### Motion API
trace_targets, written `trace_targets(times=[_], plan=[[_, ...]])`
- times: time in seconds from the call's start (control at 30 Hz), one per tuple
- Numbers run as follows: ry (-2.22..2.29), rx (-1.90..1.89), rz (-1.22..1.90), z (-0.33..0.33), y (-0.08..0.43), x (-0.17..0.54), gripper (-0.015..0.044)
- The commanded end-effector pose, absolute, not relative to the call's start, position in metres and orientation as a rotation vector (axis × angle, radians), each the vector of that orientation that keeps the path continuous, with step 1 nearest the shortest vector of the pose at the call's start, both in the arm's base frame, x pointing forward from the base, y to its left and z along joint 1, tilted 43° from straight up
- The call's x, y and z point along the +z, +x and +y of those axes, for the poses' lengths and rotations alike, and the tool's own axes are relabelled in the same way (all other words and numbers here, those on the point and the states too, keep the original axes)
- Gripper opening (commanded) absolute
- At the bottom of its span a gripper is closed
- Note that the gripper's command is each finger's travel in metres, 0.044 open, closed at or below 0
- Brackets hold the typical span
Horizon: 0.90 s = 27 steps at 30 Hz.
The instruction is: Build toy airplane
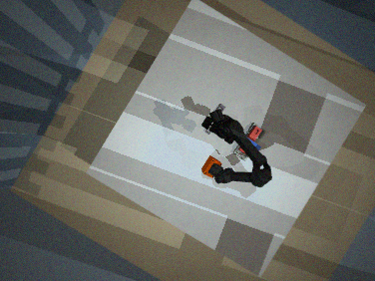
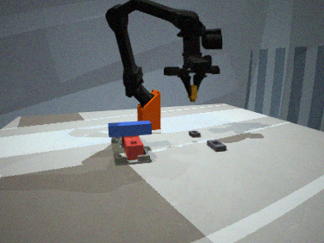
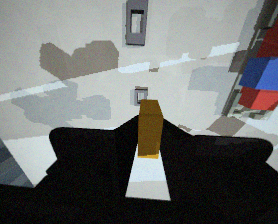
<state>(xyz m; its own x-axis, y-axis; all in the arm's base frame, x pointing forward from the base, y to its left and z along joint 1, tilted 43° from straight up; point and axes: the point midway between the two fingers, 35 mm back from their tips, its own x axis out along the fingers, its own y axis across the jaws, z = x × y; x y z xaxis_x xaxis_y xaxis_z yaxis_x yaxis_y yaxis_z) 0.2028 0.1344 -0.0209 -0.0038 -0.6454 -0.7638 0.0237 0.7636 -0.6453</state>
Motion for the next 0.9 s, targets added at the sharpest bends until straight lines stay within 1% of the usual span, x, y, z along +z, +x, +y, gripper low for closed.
trace_targets(times=[0.0, 0.87], plan=[[-0.517, -0.55, 1.489, 0.132, 0.214, -0.015, 0.0], [-0.457, -0.542, 1.491, 0.095, 0.258, 0.008, 0.0]])
